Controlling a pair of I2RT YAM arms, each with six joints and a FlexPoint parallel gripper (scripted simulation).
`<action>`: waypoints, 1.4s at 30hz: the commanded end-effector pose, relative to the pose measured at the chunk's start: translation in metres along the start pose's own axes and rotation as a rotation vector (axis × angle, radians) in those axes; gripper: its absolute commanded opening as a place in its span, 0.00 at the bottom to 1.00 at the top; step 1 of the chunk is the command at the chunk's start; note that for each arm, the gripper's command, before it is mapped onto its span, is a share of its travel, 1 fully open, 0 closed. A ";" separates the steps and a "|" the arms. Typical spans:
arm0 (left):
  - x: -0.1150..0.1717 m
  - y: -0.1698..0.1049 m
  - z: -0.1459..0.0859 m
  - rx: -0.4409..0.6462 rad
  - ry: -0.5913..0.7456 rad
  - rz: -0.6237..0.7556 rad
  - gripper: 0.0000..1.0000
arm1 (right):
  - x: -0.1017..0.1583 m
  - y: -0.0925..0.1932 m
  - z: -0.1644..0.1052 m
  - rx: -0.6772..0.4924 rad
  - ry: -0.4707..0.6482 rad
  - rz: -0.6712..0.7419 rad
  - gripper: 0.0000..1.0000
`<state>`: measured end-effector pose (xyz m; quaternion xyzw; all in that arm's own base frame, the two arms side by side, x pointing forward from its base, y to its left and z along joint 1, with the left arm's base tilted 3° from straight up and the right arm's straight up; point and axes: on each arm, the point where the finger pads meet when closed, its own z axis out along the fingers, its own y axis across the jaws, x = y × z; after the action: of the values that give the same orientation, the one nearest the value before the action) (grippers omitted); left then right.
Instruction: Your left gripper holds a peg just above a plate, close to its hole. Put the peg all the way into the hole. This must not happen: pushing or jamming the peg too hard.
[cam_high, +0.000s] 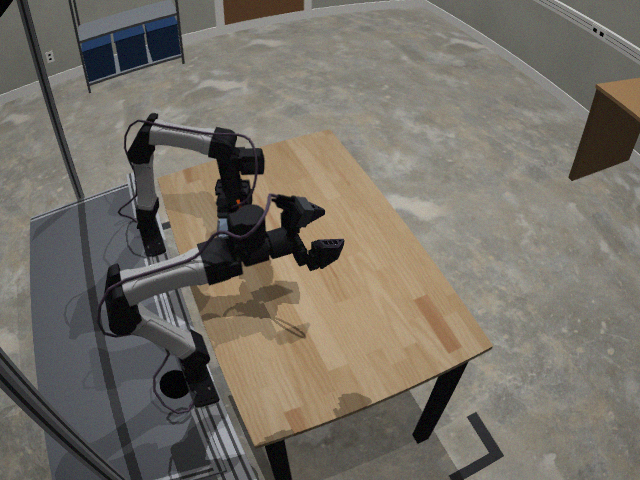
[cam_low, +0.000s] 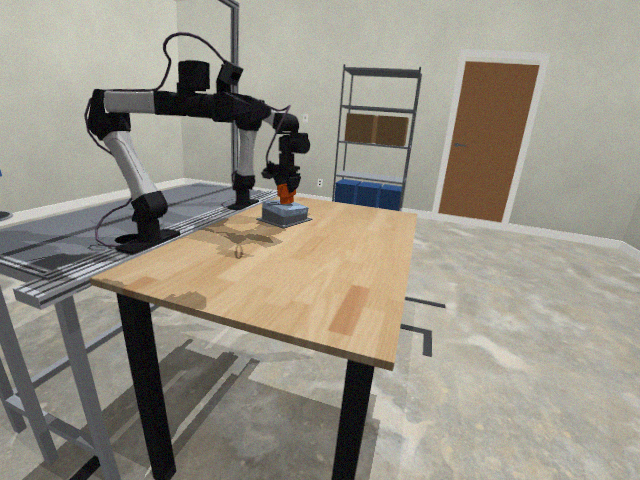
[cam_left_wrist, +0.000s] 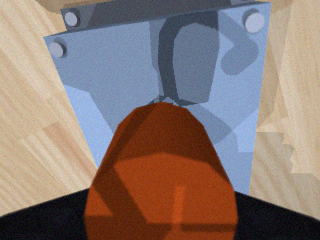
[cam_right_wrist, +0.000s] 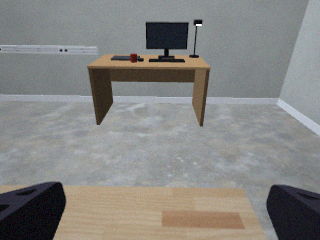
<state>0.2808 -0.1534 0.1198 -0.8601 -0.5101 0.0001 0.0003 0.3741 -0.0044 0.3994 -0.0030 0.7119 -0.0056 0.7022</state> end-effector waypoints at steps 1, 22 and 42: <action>0.001 0.006 -0.008 -0.039 -0.002 -0.006 0.34 | -0.003 0.007 -0.003 -0.017 0.014 0.001 1.00; 0.002 0.009 -0.011 -0.054 -0.001 -0.007 0.34 | 0.049 0.195 -0.116 -0.620 0.447 -0.144 1.00; 0.002 0.010 -0.012 -0.059 -0.001 -0.008 0.34 | 0.048 0.247 -0.215 -0.953 0.524 -0.288 1.00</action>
<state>0.2808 -0.1534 0.1198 -0.8601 -0.5101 0.0001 0.0003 0.1598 0.2460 0.3440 -0.4238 0.7754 0.2225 0.4119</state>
